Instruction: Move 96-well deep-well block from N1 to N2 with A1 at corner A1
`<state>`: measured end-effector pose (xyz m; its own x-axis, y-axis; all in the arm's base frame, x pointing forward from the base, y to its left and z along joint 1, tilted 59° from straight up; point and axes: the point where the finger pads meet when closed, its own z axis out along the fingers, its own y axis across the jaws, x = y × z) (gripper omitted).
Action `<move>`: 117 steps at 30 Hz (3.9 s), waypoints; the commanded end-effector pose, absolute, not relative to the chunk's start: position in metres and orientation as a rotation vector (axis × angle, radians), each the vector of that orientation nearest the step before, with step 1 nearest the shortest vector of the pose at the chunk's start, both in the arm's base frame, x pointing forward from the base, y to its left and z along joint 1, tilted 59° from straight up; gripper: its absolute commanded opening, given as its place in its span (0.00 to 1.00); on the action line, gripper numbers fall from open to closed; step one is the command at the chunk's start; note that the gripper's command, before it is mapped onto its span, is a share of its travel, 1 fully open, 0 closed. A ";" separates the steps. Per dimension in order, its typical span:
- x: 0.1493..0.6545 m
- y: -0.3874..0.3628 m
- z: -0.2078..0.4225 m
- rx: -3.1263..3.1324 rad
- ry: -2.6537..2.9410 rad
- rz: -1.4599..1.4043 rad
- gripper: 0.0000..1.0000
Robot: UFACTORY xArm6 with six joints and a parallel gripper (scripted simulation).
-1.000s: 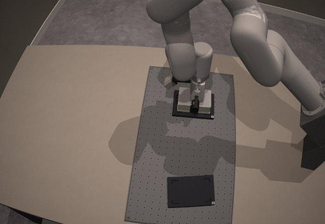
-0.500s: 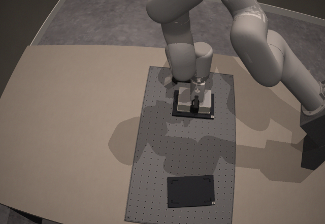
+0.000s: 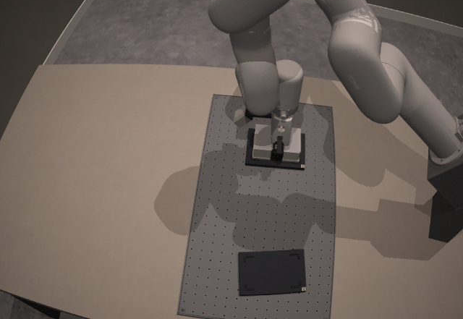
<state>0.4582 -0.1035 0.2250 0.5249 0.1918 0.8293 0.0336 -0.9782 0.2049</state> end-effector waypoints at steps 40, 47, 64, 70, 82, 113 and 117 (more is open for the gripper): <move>0.441 -0.102 0.236 2.596 0.193 1.445 0.00; 0.437 -0.102 0.239 2.596 0.193 1.445 0.00; 0.416 -0.100 0.252 2.596 0.193 1.445 0.00; 0.407 -0.099 0.257 2.596 0.193 1.445 0.00; 0.393 -0.098 0.266 2.596 0.193 1.445 0.00; 0.383 -0.074 0.266 2.536 0.343 1.404 0.00; 0.382 -0.061 0.262 2.536 0.343 1.404 0.00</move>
<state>0.3827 -0.0749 0.2652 0.5221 0.2991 0.7987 0.1024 -0.9517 0.2894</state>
